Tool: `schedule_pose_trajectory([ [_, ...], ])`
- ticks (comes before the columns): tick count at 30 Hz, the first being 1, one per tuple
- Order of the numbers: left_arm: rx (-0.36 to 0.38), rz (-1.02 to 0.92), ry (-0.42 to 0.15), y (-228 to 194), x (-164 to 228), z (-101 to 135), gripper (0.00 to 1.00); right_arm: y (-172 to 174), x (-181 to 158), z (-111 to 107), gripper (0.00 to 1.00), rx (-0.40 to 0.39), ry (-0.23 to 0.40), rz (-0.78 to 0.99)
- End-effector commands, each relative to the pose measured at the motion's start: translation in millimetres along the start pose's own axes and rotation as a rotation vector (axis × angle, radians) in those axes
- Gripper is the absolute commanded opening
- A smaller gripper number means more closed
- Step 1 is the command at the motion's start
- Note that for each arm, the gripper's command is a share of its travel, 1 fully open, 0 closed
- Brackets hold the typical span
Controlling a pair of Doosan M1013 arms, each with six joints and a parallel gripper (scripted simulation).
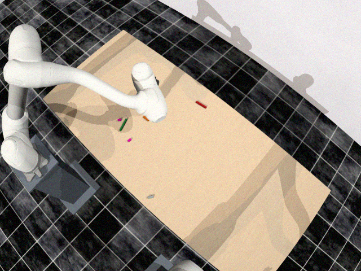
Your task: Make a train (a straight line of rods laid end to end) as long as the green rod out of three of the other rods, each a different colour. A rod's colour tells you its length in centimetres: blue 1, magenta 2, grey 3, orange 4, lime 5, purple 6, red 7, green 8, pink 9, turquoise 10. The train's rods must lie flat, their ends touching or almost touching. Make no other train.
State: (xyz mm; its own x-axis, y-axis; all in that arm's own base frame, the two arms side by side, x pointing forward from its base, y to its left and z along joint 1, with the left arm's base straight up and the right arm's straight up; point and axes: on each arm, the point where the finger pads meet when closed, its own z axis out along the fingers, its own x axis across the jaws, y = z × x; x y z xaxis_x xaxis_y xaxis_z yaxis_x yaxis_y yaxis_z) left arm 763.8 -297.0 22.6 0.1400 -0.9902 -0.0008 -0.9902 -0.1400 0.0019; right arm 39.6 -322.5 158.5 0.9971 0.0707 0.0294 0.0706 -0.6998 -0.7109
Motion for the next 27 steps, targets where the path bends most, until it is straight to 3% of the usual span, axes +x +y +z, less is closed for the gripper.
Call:
schedule_pose_trajectory([
  [1, 0.005, 0.001, 0.002, -2.3, -2.1, 1.8, 0.54, -0.3, 2.1, 0.0, 1.0, -0.007, 0.011, -0.001],
  [10, 0.005, 0.001, 0.002, -2.5, -2.0, -4.1, 0.54, -0.3, 2.1, 0.0, 1.0, -0.007, 0.011, -0.001],
  [27, 0.005, 0.001, 0.003, -3.0, -1.6, -73.6, 0.54, -0.3, 2.1, 0.0, 1.0, -0.007, 0.011, -0.001],
])
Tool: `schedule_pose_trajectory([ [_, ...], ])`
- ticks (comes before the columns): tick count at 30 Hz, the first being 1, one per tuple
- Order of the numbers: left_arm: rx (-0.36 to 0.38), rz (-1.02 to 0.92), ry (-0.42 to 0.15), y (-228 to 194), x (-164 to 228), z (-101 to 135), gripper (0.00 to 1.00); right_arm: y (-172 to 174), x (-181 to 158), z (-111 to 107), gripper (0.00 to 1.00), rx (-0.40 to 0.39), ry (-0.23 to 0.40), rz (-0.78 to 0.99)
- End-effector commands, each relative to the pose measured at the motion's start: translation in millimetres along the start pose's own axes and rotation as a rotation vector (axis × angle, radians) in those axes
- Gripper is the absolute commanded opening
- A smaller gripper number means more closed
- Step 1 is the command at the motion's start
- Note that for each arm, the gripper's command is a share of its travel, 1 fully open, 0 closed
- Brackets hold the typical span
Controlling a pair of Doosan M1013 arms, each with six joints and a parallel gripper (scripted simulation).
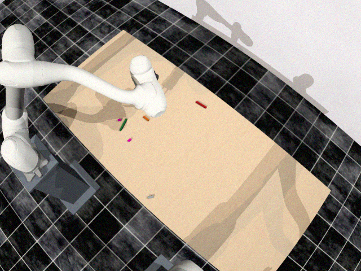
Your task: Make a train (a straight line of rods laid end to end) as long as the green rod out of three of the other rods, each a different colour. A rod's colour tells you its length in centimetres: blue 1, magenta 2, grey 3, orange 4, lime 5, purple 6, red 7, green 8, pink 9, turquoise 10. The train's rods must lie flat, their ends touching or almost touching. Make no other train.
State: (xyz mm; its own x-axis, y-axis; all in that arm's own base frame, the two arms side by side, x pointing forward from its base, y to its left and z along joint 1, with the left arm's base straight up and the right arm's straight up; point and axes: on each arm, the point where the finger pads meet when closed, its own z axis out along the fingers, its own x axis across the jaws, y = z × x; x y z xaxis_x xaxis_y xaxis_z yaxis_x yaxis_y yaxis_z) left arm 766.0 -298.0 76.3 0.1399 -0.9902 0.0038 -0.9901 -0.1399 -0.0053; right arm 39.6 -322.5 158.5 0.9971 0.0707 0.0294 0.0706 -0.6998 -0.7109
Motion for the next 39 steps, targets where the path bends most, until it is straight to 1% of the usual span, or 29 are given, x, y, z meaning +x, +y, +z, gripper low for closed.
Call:
schedule_pose_trajectory([
  [1, -0.002, 0.001, -0.002, -1.2, -2.7, -24.4, 0.54, -0.3, 2.1, 0.0, 1.0, -0.007, 0.011, -0.001],
  [5, -0.002, 0.001, -0.002, -1.2, -2.7, -36.8, 0.54, -0.3, 2.1, 0.0, 1.0, -0.007, 0.011, -0.001],
  [10, -0.003, 0.001, -0.002, -1.0, -2.9, -39.9, 0.54, -0.3, 2.1, 0.0, 1.0, -0.007, 0.011, -0.001],
  [11, -0.005, 0.001, -0.004, -0.2, -3.4, -38.2, 1.0, -0.3, 2.1, 0.0, 1.0, -0.007, 0.011, -0.001],
  [33, -0.007, 0.002, -0.005, 1.0, -3.1, -36.5, 1.0, -0.3, 2.1, 0.0, 1.0, -0.007, 0.011, -0.001],
  [35, -0.009, 0.022, -0.006, 9.7, 6.8, -35.2, 1.0, -0.3, 2.1, 0.0, 1.0, -0.007, 0.011, -0.001],
  [37, -0.003, 0.065, -0.002, 26.6, 32.0, -34.6, 1.0, -0.3, 2.1, 0.0, 1.0, -0.007, 0.011, -0.001],
  [39, -0.002, 0.085, -0.001, 34.9, 43.3, -33.9, 1.0, -0.3, 2.1, 0.0, 1.0, -0.007, 0.011, -0.001],
])
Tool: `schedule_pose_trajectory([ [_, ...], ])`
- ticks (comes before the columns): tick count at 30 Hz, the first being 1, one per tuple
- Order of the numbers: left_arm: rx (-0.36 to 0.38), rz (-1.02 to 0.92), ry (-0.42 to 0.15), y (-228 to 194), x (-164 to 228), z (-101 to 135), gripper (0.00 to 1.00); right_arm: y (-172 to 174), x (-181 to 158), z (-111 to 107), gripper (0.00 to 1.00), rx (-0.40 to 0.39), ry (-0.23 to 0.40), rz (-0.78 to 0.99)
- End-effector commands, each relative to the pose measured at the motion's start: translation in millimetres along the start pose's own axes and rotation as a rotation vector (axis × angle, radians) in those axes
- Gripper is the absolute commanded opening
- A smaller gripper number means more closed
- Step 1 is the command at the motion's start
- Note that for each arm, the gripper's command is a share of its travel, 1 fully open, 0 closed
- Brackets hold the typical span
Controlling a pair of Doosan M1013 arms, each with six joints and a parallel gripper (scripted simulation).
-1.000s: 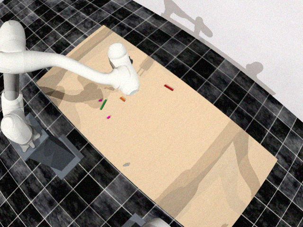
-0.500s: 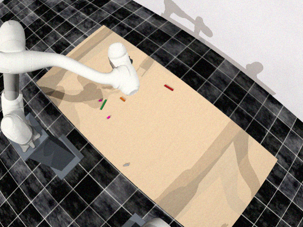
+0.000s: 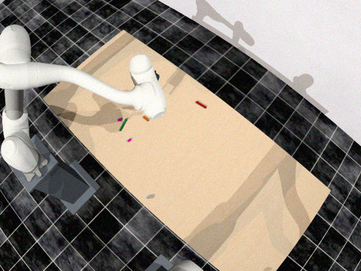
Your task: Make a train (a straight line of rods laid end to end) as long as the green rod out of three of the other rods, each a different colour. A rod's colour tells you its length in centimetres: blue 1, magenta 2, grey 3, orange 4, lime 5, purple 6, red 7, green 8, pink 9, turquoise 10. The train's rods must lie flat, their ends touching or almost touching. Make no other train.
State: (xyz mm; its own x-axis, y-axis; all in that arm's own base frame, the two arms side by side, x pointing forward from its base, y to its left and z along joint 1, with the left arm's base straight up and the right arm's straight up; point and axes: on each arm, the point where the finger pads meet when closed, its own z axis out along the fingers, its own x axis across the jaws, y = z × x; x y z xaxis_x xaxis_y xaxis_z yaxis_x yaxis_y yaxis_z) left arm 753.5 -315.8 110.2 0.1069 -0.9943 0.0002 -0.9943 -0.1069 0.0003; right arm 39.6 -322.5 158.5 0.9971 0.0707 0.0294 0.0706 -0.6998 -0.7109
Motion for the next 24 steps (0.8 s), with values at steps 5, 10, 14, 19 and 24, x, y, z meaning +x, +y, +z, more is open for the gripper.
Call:
schedule_pose_trajectory([
  [5, 0.004, 0.109, 0.002, 44.1, 59.5, 2.0, 1.0, -0.3, 2.1, 0.0, 1.0, -0.007, 0.011, -0.001],
  [10, 0.004, 0.163, 0.002, 69.1, 88.4, 3.8, 1.0, -0.3, 2.1, 0.0, 1.0, -0.007, 0.011, -0.001],
  [14, 0.004, 0.205, 0.002, 89.0, 109.4, 5.1, 1.0, -0.3, 2.1, 0.0, 1.0, -0.007, 0.011, -0.001],
  [19, 0.004, 0.263, 0.002, 117.7, 137.3, 6.9, 1.0, -0.3, 2.1, 0.0, 1.0, -0.007, 0.011, -0.001],
  [24, 0.003, 0.321, 0.002, 147.9, 163.7, 8.7, 1.0, -0.3, 2.1, 0.0, 1.0, -0.007, 0.011, -0.001],
])
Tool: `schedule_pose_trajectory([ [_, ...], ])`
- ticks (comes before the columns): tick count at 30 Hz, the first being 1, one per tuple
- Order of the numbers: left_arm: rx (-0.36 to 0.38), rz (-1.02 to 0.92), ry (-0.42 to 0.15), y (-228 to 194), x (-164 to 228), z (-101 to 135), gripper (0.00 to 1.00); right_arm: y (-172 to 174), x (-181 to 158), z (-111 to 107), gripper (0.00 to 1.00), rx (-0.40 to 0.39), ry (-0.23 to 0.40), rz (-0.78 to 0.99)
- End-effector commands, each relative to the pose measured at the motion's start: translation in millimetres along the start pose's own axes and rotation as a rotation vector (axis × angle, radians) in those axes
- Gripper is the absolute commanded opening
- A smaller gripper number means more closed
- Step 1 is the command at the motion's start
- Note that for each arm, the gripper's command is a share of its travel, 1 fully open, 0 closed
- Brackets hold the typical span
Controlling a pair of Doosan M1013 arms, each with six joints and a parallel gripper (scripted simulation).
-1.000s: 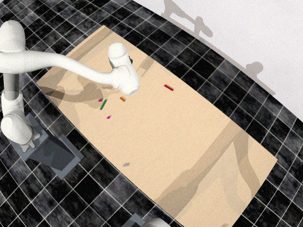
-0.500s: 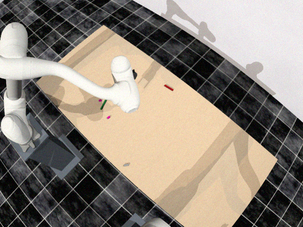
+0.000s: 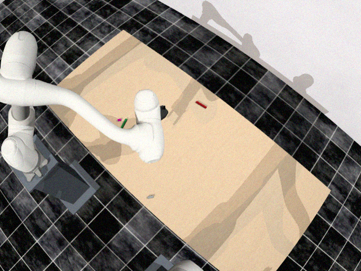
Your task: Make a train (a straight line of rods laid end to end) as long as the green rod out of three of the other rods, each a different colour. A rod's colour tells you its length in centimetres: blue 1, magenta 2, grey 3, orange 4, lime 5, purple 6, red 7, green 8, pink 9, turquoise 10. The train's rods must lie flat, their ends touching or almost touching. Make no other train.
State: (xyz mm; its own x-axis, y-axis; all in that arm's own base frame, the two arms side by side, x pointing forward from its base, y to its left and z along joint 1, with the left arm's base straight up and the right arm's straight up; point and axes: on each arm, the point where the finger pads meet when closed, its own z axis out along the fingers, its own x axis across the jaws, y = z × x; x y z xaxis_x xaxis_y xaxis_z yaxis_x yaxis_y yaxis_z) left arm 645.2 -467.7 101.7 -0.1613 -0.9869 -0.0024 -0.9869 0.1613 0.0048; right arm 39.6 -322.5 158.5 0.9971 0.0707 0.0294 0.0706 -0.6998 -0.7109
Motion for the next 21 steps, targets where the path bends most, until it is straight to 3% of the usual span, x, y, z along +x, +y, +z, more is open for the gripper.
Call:
schedule_pose_trajectory([
  [1, 0.008, 0.052, 0.004, 16.6, 29.8, 0.1, 1.0, -0.3, 2.1, 0.0, 1.0, -0.007, 0.011, -0.001],
  [21, 0.008, 0.285, 0.004, 119.9, 150.0, 7.2, 1.0, -0.3, 2.1, 0.0, 1.0, -0.007, 0.011, -0.001],
])
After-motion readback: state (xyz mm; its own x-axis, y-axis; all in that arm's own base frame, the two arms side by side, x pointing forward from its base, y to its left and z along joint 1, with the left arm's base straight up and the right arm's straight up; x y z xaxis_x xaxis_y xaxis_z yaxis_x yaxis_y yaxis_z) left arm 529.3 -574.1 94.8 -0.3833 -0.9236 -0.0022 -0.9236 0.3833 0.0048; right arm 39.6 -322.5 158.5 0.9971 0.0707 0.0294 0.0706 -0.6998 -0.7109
